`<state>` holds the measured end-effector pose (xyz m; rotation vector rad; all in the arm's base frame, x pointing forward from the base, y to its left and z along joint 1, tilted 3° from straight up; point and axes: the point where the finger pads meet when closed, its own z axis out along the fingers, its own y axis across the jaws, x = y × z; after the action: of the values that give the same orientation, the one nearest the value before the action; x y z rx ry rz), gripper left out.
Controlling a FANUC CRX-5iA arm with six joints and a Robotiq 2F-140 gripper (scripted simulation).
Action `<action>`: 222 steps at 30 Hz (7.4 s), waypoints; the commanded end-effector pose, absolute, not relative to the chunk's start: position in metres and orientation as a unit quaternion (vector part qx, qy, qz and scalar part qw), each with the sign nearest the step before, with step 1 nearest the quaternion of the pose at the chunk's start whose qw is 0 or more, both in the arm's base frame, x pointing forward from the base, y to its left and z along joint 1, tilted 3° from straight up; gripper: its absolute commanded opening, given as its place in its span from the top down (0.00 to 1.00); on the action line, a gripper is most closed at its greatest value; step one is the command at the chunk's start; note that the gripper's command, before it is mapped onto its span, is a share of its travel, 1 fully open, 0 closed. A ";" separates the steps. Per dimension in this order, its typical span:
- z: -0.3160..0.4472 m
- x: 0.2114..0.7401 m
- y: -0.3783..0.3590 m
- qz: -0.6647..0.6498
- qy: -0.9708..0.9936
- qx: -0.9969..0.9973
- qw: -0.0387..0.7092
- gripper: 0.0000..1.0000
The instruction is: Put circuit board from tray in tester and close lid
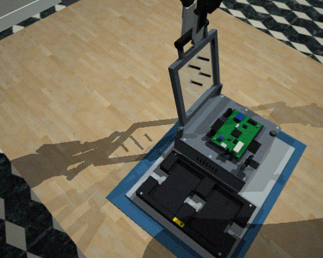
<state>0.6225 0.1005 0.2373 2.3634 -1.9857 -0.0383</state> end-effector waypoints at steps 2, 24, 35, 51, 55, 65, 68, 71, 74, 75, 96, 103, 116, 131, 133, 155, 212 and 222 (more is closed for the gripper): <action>0.237 0.623 0.100 -0.012 -0.643 0.765 0.027 1.00; 0.237 0.623 0.100 -0.012 -0.643 0.765 0.027 1.00; 0.237 0.622 0.100 -0.012 -0.643 0.765 0.027 1.00; 0.238 0.621 0.100 -0.012 -0.643 0.765 0.027 1.00; 0.238 0.620 0.100 -0.012 -0.643 0.765 0.027 1.00; 0.239 0.618 0.100 -0.012 -0.643 0.765 0.027 1.00; 0.239 0.617 0.100 -0.012 -0.643 0.765 0.027 1.00; 0.239 0.616 0.099 -0.012 -0.643 0.765 0.027 1.00; 0.240 0.615 0.099 -0.012 -0.643 0.765 0.027 1.00; 0.240 0.615 0.099 -0.012 -0.643 0.765 0.027 1.00; 0.243 0.603 0.097 -0.012 -0.643 0.765 0.027 1.00; 0.244 0.596 0.096 -0.012 -0.643 0.765 0.027 1.00; 0.246 0.585 0.094 -0.012 -0.643 0.765 0.027 1.00; 0.247 0.568 0.091 -0.012 -0.643 0.765 0.027 1.00; 0.247 0.565 0.091 -0.012 -0.643 0.765 0.027 1.00; 0.244 0.535 0.085 -0.012 -0.643 0.765 0.027 1.00; 0.207 0.453 0.070 -0.012 -0.643 0.765 0.027 1.00; 0.194 0.439 0.068 -0.012 -0.643 0.765 0.027 1.00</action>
<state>0.4429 0.0683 0.1977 2.3637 -1.9857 -0.0381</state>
